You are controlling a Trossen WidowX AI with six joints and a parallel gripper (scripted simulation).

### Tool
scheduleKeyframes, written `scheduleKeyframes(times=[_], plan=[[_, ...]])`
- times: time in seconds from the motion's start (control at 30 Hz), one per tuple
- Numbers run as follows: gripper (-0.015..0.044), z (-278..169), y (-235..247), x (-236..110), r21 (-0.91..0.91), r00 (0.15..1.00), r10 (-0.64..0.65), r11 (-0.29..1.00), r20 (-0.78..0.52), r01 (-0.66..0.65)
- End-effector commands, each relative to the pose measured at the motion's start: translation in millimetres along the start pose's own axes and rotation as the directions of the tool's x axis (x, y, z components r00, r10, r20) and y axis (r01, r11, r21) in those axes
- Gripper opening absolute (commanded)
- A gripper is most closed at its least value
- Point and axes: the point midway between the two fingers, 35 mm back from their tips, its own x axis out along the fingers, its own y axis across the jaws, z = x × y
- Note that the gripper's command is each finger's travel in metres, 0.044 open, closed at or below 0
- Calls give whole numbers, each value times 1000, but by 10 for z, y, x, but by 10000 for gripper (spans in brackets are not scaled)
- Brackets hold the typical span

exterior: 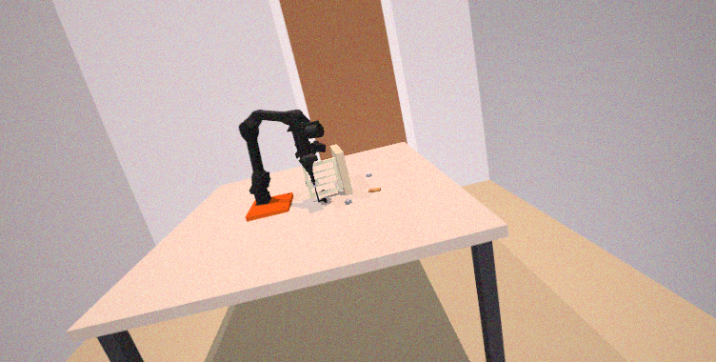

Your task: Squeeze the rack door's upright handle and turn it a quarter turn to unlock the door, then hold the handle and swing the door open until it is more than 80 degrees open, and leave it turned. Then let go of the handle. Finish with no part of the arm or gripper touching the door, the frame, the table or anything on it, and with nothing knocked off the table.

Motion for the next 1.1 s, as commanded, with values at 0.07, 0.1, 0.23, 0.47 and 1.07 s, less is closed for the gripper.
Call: scheduleKeyframes(times=[0.07,0.1,0.23,0.47,1.07], plan=[[22,-1,7,0,-21,1000,7,1000,-2,-7],[22,-1,7,0,-21,1000,7,1000,-2,-7],[22,-1,7,0,-21,1000,7,1000,-2,-7],[180,-1,7,0,-21,1000,7,1000,-2,-7],[294,7,-4,-150,-21,1000,-1,1000,6,1]])
